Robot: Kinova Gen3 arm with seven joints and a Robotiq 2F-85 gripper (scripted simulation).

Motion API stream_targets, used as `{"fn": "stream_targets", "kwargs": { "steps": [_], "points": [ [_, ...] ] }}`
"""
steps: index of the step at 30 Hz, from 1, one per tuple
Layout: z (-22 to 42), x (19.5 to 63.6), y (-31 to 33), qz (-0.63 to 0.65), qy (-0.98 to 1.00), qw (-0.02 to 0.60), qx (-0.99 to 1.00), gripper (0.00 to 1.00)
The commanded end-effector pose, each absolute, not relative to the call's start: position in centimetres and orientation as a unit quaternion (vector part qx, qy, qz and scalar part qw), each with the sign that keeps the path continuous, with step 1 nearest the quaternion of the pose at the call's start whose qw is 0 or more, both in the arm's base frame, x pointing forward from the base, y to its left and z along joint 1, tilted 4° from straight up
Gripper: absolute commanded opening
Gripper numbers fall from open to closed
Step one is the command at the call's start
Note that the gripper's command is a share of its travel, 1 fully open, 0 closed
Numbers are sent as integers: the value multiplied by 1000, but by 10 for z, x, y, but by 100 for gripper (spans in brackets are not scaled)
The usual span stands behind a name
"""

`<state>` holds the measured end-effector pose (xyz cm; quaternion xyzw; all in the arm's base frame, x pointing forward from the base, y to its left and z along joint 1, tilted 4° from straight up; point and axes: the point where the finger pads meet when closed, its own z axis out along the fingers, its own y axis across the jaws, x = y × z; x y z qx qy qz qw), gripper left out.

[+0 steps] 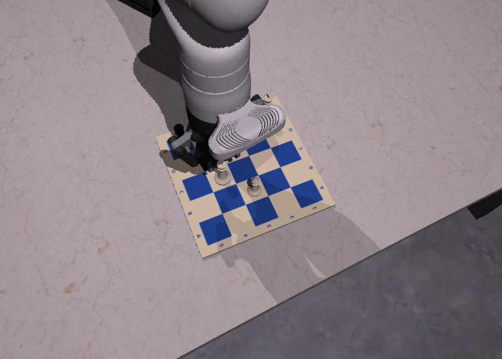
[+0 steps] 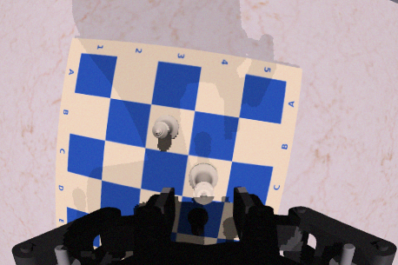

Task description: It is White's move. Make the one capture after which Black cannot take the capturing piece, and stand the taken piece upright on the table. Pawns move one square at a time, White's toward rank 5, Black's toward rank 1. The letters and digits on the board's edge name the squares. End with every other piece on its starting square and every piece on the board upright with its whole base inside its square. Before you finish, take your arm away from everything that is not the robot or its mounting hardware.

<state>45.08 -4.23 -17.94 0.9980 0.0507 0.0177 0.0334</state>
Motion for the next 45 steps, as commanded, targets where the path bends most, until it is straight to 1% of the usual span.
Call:
{"fn": "stream_targets", "kwargs": {
  "steps": [1,10,29,45],
  "points": [
    [-179,452,-42,19,51,33,998,41],
    [-183,452,-43,19,51,33,998,41],
    [-217,453,-45,19,51,33,998,41],
    [-218,453,-45,19,51,33,998,41]
  ]
}}
